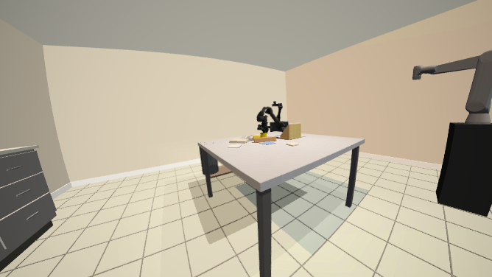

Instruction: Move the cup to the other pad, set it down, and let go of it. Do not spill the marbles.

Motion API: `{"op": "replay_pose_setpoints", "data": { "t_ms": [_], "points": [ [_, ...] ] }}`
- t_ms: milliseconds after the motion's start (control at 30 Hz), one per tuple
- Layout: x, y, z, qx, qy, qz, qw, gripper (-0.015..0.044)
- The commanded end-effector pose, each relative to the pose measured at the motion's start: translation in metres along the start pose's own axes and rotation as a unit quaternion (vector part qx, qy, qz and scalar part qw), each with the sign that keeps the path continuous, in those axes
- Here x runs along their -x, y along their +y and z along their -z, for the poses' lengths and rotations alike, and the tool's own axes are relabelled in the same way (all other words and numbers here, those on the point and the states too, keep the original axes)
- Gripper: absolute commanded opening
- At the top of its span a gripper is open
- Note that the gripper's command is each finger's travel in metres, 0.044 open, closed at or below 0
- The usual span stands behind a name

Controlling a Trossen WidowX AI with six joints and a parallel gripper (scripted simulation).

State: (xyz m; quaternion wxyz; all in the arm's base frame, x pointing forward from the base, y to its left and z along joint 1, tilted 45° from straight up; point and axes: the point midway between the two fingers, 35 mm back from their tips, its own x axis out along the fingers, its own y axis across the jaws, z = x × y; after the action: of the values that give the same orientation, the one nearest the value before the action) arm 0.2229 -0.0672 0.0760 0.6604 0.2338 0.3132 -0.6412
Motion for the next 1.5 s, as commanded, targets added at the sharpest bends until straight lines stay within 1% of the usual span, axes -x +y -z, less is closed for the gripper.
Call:
{"op": "replay_pose_setpoints", "data": {
  "t_ms": [0, 567, 733, 767, 1000, 1467],
  "points": [
    [-0.005, -0.001, -0.001, 0.001, -0.003, 0.001, 1.0, 0.0],
    [-0.007, -0.001, -0.001, 0.0, -0.001, 0.001, 1.0, 0.0],
    [-0.007, -0.001, -0.001, 0.0, -0.001, 0.001, 1.0, 0.0131],
    [-0.007, -0.001, -0.001, 0.0, -0.001, 0.001, 1.0, 0.0147],
    [-0.005, -0.001, -0.001, 0.0, -0.001, 0.001, 1.0, 0.0147],
    [0.012, 0.001, 0.0, 0.001, 0.0, 0.001, 1.0, 0.0147]
  ]
}}
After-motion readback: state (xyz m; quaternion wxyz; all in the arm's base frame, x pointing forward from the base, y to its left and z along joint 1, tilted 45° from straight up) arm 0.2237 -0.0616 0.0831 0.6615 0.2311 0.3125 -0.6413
